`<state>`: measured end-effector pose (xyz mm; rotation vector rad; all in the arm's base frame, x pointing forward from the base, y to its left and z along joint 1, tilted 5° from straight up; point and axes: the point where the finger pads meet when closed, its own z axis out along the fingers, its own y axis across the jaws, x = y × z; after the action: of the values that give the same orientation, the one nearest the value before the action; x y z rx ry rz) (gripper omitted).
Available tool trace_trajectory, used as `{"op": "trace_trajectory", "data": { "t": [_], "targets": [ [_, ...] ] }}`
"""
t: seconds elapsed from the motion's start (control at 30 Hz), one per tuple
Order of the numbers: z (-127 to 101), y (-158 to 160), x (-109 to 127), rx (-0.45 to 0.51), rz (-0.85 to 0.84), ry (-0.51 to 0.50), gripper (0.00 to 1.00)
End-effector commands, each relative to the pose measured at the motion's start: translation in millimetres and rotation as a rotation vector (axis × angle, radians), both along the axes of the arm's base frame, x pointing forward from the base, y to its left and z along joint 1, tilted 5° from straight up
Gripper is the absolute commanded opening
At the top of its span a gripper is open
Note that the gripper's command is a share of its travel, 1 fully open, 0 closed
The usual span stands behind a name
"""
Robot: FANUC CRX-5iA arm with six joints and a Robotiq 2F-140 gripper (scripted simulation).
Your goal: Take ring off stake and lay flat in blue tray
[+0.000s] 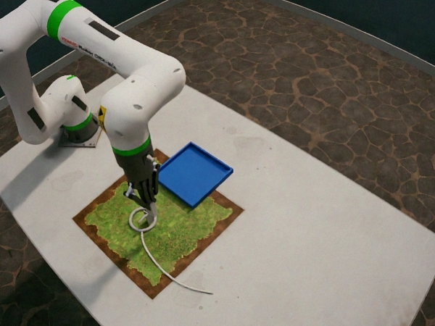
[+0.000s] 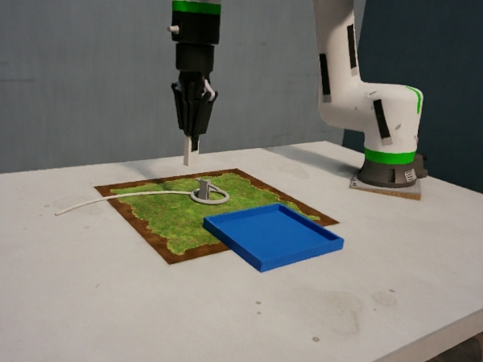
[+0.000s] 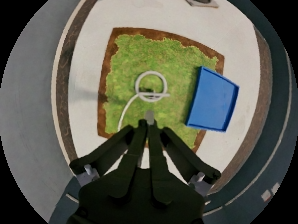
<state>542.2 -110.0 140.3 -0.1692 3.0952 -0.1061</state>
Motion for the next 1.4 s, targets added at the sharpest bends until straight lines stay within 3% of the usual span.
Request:
{"op": "trace_trajectory", "data": {
  "t": [0.0, 0.87, 1.03, 1.23, 1.3, 1.37],
  "targets": [
    [1, 0, 0, -0.001, 0.000, -0.002, 0.10],
    [1, 0, -1, 0.000, -0.016, -0.003, 0.10],
    [2, -2, -14, 0.010, -0.226, -0.017, 0.10],
    [2, -6, -49, 0.030, -0.538, -0.034, 0.10],
    [2, -6, -49, 0.030, -0.538, -0.034, 0.10],
    [1, -8, -62, 0.043, -0.706, -0.040, 0.10]
  ]
}}
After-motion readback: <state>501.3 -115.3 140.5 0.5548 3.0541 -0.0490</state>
